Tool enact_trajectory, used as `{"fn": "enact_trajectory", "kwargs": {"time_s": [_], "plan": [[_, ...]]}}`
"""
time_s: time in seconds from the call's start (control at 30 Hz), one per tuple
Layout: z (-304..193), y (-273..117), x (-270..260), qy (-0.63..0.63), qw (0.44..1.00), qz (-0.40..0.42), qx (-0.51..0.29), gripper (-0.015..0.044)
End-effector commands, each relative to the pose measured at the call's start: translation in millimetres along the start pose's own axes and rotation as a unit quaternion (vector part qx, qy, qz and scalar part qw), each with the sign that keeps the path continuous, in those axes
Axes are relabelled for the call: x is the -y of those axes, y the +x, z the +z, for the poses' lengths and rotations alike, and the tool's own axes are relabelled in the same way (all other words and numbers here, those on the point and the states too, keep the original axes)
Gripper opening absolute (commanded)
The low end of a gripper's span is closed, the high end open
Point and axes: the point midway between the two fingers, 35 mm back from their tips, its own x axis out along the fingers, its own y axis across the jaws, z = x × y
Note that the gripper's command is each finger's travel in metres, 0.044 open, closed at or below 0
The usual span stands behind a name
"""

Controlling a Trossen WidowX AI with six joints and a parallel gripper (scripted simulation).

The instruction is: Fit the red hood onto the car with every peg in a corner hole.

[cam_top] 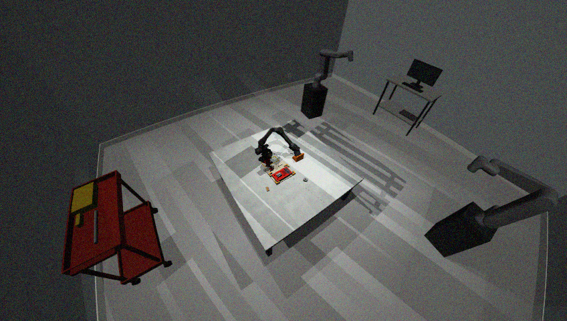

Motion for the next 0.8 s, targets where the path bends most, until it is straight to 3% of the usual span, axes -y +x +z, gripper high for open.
{"fn": "enact_trajectory", "kwargs": {"time_s": [0.0,0.77], "plan": [[1.2,2.6,-4.4,-0.005,1.0,0.004,0.0,0.0],[1.9,2.9,-19.0,-0.005,1.0,0.005,0.0,0.0]]}}
